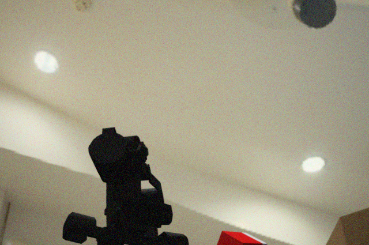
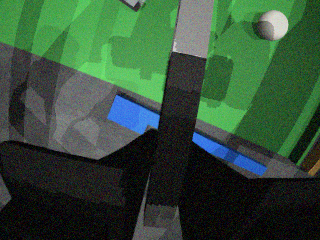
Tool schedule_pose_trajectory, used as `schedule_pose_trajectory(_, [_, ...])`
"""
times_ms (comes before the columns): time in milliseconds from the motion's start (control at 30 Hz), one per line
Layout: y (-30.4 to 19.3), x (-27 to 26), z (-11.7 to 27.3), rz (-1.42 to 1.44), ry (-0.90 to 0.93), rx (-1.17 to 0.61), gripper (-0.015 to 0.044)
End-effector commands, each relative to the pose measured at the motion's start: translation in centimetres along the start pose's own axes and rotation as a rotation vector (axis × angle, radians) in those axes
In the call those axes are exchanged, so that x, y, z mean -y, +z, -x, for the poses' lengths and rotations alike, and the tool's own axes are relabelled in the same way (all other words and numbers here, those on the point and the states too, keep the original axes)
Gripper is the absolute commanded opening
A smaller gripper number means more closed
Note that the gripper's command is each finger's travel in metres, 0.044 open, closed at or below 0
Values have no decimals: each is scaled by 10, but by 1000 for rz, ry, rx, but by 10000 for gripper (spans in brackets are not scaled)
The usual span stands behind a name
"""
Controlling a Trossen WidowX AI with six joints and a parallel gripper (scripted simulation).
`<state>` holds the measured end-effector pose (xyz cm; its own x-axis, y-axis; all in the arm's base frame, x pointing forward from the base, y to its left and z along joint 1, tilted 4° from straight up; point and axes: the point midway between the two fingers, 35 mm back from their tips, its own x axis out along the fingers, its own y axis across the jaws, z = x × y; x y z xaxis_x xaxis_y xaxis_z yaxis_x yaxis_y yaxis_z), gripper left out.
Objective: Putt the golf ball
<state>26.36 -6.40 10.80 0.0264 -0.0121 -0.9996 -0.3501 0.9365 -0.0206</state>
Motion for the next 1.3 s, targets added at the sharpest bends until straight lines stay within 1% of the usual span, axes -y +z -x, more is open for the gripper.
schedule_pose_trajectory(0, [-15,18,6,-115,-21,-4,0])
schedule_pose_trajectory(533, [-78,65,16,-500,-60,-54,0])
schedule_pose_trajectory(767, [-79,65,14,-504,-60,-55,0])
schedule_pose_trajectory(1100, [-81,67,-21,-504,-61,-55,0])
schedule_pose_trajectory(1267, [-81,67,-25,-504,-61,-55,0])
